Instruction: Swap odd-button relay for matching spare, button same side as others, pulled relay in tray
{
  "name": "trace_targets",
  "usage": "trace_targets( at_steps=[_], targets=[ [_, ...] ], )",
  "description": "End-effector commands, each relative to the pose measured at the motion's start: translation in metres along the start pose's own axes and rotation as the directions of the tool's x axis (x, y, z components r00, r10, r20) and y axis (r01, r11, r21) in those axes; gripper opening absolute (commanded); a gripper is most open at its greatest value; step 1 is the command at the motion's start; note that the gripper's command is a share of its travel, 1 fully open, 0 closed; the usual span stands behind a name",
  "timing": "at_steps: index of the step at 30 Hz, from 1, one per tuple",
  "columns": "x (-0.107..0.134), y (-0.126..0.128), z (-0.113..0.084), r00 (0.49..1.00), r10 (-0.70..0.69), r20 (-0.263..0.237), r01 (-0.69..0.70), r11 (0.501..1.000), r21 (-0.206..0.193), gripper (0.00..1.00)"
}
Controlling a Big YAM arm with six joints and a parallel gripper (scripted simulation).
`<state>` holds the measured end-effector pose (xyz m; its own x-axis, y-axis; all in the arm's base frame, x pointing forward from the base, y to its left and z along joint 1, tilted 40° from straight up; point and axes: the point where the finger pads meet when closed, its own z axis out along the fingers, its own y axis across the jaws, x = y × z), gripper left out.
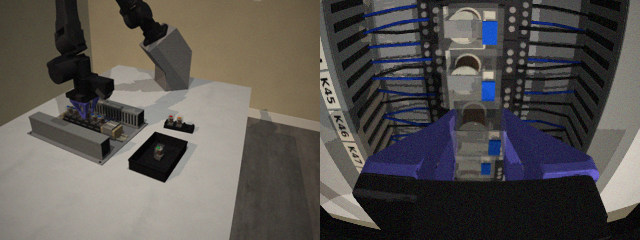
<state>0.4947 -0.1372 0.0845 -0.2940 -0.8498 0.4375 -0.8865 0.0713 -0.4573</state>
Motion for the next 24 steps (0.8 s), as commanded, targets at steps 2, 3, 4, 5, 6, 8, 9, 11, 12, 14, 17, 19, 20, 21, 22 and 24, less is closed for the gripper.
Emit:
trace_targets(
  at_steps=[2, 3, 4, 5, 6, 8, 9, 11, 12, 14, 17, 19, 20, 21, 22, 24],
  targets=[
    [-0.0035, -0.0196, -0.0089, 1.000, 0.004, 0.007, -0.004, 1.000, 0.027, 0.00],
    [-0.0035, -0.0196, -0.0089, 1.000, 0.004, 0.007, -0.004, 1.000, 0.027, 0.00],
    [-0.0035, -0.0196, -0.0089, 1.000, 0.004, 0.007, -0.004, 1.000, 0.027, 0.00],
    [-0.0035, -0.0196, -0.0089, 1.000, 0.004, 0.007, -0.004, 1.000, 0.027, 0.00],
    [-0.0035, -0.0196, -0.0089, 1.000, 0.004, 0.007, -0.004, 1.000, 0.027, 0.00],
    [-0.0035, -0.0195, -0.0090, 1.000, 0.004, 0.007, -0.004, 1.000, 0.027, 0.00],
    [-0.0035, -0.0195, -0.0090, 1.000, 0.004, 0.007, -0.004, 1.000, 0.027, 0.00],
    [-0.0035, -0.0194, -0.0092, 1.000, 0.004, 0.007, -0.005, 1.000, 0.028, 0.00],
    [-0.0035, -0.0194, -0.0093, 1.000, 0.005, 0.007, -0.005, 1.000, 0.028, 0.00],
    [-0.0034, -0.0195, -0.0096, 1.000, 0.006, 0.007, -0.006, 1.000, 0.030, 0.00],
    [-0.0033, -0.0200, -0.0104, 1.000, 0.008, 0.007, -0.008, 0.999, 0.034, 0.00],
    [-0.0031, -0.0205, -0.0110, 1.000, 0.010, 0.007, -0.010, 0.999, 0.038, 0.00],
    [-0.0031, -0.0207, -0.0113, 1.000, 0.011, 0.007, -0.011, 0.999, 0.040, 0.00],
    [-0.0031, -0.0206, -0.0115, 1.000, 0.012, 0.007, -0.012, 0.999, 0.041, 0.00],
    [-0.0031, -0.0206, -0.0115, 1.000, 0.012, 0.007, -0.012, 0.999, 0.041, 0.00],
    [-0.0031, -0.0203, -0.0117, 1.000, 0.012, 0.007, -0.013, 0.999, 0.042, 0.00]
  ],
)
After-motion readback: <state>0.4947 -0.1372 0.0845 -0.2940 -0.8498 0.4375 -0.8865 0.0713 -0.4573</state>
